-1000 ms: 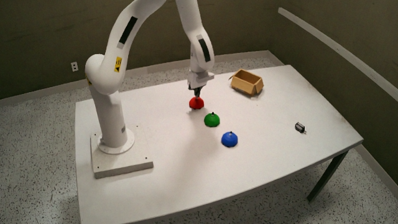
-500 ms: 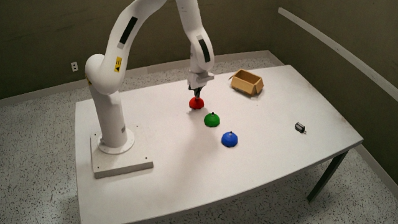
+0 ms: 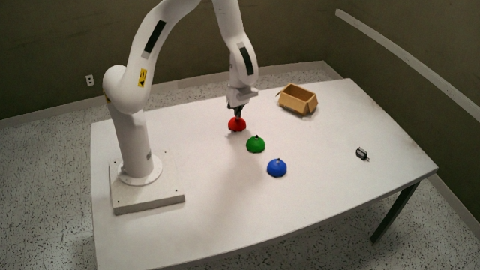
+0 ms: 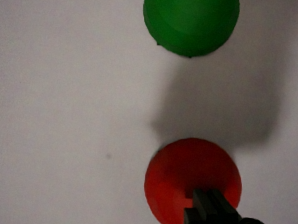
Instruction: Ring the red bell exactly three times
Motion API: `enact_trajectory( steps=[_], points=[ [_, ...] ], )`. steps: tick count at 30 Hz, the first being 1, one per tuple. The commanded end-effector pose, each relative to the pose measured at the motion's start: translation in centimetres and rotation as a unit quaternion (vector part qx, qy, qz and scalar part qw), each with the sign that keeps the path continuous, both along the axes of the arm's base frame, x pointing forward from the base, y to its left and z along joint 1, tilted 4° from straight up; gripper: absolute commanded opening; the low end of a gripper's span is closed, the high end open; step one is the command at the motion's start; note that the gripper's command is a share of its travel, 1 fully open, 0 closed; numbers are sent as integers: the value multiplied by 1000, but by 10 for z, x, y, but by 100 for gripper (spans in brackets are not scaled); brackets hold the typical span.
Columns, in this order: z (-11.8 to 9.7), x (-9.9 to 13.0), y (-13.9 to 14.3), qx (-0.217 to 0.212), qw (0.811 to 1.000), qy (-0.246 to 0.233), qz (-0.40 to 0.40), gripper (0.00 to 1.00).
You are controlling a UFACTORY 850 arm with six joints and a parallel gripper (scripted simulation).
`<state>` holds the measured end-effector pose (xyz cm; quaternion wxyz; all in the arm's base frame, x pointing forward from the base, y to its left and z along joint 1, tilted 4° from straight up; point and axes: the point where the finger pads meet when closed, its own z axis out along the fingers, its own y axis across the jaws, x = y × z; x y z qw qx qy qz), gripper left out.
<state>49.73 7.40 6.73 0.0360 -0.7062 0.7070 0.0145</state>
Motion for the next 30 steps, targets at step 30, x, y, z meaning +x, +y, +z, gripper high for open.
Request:
enact_trajectory(
  steps=[30],
  points=[
    [41, -1, -3, 0, 1000, -1, 0, 0]
  ],
)
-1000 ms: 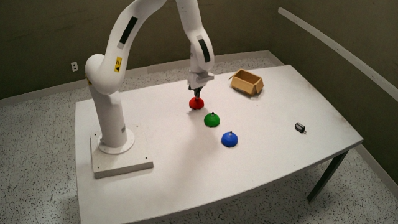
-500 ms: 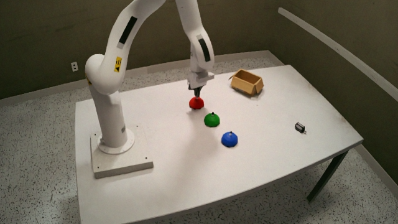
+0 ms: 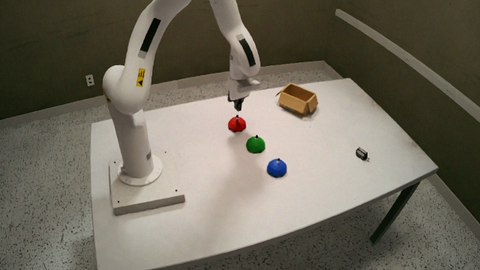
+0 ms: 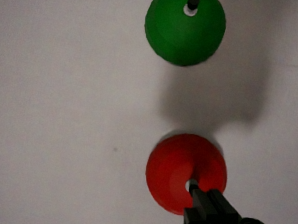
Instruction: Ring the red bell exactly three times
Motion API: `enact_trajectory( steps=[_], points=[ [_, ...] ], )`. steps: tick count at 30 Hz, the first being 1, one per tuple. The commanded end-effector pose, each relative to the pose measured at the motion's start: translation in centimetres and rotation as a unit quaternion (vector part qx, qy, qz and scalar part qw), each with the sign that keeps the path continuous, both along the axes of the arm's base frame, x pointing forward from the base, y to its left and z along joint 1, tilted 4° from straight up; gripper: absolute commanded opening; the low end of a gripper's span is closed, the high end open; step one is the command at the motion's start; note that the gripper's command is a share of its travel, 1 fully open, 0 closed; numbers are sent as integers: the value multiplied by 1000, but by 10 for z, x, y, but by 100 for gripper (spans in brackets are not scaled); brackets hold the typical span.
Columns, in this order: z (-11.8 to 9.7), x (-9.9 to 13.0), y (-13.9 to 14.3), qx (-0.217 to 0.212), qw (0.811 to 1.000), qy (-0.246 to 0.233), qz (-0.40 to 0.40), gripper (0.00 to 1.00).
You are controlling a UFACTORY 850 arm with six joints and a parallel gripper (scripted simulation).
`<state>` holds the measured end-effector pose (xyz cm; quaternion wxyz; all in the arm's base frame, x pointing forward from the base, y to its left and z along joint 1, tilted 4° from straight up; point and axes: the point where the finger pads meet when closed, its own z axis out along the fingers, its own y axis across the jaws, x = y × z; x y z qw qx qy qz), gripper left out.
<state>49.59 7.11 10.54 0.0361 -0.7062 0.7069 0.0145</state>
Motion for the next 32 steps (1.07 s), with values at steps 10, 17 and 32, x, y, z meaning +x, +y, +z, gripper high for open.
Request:
enact_trajectory(
  steps=[10, 17, 32],
  points=[
    [26, 0, -2, 0, 1000, 0, 0, 0],
    [31, 0, -2, 0, 1000, 0, 0, 0],
    [31, 0, -2, 0, 1000, 0, 0, 0]
  ],
)
